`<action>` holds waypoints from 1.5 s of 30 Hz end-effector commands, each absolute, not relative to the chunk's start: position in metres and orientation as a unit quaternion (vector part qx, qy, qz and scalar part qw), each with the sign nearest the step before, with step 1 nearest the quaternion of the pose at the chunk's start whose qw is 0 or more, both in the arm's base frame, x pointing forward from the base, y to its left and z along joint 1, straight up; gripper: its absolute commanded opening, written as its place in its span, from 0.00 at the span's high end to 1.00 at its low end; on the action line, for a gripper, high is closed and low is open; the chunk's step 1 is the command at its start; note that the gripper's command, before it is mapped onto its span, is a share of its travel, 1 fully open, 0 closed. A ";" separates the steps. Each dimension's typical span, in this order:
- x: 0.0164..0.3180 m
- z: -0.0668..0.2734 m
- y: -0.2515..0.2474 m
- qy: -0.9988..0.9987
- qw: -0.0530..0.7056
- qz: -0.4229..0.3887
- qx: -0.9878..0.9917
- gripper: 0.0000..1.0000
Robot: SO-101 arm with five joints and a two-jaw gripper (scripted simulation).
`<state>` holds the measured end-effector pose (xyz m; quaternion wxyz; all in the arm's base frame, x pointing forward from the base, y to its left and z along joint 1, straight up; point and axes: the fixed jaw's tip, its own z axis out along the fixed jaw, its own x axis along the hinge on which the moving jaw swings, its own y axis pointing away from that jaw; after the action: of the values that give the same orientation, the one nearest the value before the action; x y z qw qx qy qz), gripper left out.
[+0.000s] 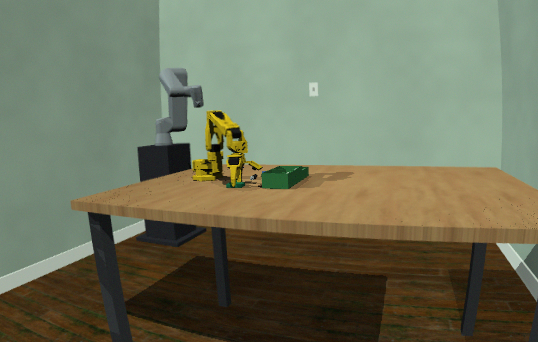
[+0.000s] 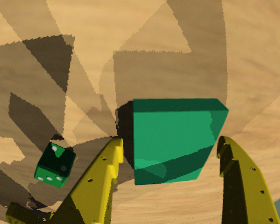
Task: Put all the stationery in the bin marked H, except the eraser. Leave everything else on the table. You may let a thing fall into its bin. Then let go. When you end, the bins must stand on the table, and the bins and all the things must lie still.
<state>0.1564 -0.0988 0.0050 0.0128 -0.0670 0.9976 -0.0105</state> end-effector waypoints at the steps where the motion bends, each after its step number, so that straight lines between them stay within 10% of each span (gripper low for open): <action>1: 0.158 0.006 -0.101 0.998 0.020 -0.016 -0.066 0.74; 16: 0.158 0.006 -0.101 0.998 0.020 -0.016 -0.066 0.99; 45: 0.159 0.029 -0.102 0.998 0.020 -0.016 -0.066 1.00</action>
<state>0.1521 -0.0961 0.0090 -0.0029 -0.0668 0.9978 0.0014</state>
